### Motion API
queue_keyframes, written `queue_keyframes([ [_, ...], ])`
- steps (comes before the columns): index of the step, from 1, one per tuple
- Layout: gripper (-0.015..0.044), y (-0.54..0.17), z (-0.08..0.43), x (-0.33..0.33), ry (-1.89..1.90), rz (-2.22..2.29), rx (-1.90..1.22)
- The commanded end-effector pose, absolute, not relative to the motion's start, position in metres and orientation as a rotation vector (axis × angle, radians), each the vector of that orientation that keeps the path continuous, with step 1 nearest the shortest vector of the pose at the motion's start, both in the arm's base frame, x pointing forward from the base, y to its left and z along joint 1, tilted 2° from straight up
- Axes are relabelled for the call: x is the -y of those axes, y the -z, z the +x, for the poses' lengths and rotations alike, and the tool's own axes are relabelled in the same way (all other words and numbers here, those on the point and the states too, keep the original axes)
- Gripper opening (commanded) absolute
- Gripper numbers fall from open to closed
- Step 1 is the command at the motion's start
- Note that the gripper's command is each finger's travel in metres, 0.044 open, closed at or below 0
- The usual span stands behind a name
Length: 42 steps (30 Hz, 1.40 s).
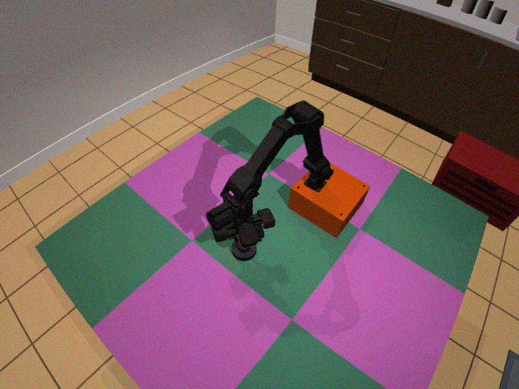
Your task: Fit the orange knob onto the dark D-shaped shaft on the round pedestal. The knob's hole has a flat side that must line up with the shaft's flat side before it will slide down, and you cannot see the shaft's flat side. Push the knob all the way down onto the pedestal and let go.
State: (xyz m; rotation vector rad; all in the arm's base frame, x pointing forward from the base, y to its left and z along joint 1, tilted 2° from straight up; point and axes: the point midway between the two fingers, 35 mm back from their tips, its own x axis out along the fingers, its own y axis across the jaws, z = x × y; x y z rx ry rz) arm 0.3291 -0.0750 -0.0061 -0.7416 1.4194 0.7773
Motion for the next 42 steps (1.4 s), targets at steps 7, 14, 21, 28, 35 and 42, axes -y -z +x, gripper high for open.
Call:
queue_keyframes([
  [7,0.0,0.0068,0.3291,0.0756,-0.788,-0.758,-1.416],
  [14,0.0,0.0072,0.3291,0.0756,-0.795,-0.764,-1.413],
  [21,0.0,0.0073,0.3291,0.0756,-0.755,-0.724,-1.429],
  [28,0.0,0.0078,0.3291,0.0756,-0.749,-0.717,-1.431],
  [35,0.0,0.008,0.3291,0.0755,-0.787,-0.756,-1.417],
  [42,0.0,0.0088,0.3284,0.0748,-0.761,-0.73,-1.427],
])
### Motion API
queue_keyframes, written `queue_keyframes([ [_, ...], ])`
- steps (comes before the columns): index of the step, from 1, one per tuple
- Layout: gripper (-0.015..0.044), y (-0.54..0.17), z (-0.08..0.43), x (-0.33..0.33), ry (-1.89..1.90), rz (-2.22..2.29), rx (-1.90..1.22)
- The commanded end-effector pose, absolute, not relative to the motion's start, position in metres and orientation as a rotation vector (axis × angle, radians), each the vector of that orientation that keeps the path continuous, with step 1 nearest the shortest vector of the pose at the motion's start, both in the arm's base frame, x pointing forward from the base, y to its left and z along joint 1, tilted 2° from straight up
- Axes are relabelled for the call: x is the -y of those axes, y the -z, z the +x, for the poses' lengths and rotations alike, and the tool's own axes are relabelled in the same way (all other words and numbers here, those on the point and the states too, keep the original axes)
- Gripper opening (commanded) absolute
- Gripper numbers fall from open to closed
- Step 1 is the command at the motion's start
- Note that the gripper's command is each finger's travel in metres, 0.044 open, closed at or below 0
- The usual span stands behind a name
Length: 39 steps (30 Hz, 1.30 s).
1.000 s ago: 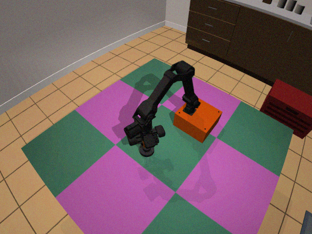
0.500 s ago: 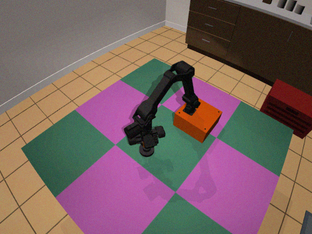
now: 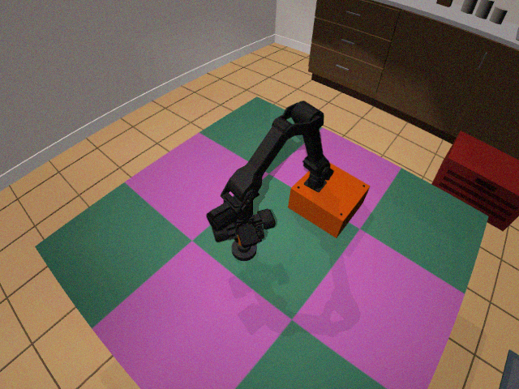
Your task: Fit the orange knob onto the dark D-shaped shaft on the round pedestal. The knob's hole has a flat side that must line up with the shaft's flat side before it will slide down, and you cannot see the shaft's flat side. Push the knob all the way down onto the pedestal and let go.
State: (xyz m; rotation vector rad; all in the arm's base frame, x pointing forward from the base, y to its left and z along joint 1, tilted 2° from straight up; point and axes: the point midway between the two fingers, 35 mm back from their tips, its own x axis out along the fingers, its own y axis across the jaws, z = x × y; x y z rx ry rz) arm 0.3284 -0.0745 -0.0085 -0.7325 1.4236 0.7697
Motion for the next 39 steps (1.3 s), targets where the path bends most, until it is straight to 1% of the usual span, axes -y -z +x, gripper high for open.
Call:
queue_keyframes([
  [1,0.0,0.009,0.328,0.075,-0.766,-0.734,-1.425],
  [27,0.0,0.022,0.328,0.074,-0.735,-0.7,-1.434],
  [39,0.0315,0.022,0.328,0.074,-0.735,-0.7,-1.434],
])
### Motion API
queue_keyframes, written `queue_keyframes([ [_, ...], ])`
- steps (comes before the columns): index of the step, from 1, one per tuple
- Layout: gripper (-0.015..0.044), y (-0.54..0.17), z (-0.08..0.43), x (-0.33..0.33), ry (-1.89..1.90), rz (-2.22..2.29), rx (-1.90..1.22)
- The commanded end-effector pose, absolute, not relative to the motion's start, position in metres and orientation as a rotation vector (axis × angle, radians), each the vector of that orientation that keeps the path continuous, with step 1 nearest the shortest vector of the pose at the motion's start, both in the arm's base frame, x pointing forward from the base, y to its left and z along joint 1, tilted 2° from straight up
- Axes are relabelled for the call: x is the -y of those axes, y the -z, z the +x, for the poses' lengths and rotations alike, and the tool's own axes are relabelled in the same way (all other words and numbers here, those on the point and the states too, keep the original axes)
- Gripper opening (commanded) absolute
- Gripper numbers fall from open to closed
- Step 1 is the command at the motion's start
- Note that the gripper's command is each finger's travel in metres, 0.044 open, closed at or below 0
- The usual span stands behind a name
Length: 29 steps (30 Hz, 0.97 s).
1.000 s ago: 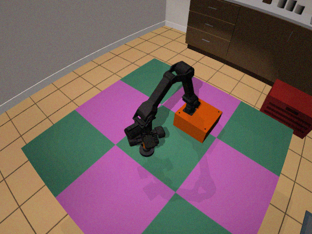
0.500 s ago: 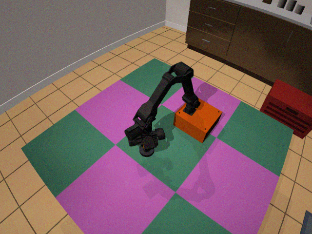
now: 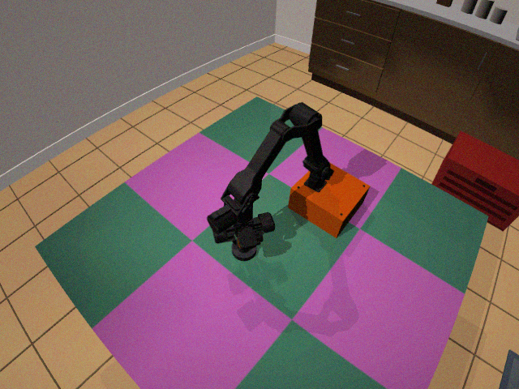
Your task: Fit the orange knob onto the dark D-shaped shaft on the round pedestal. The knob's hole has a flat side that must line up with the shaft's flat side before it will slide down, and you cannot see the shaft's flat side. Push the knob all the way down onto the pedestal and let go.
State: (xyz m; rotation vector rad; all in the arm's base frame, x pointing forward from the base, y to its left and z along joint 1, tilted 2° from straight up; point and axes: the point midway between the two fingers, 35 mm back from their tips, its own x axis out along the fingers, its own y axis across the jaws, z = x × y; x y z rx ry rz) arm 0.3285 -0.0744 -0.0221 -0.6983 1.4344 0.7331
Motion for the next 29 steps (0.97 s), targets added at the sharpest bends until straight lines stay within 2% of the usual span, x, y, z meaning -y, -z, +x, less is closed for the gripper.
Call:
queue_keyframes([
  [1,0.0341,0.022,0.328,0.074,-0.735,-0.7,-1.434],
  [5,0.044,0.022,0.328,0.074,-0.735,-0.7,-1.434],
  [11,0.044,0.019,0.329,0.075,-0.735,-0.7,-1.434],
  [17,0.044,-0.071,0.329,0.077,-0.733,-0.699,-1.434],
  [29,0.044,-0.074,0.335,0.078,-0.732,-0.699,-1.434],
])
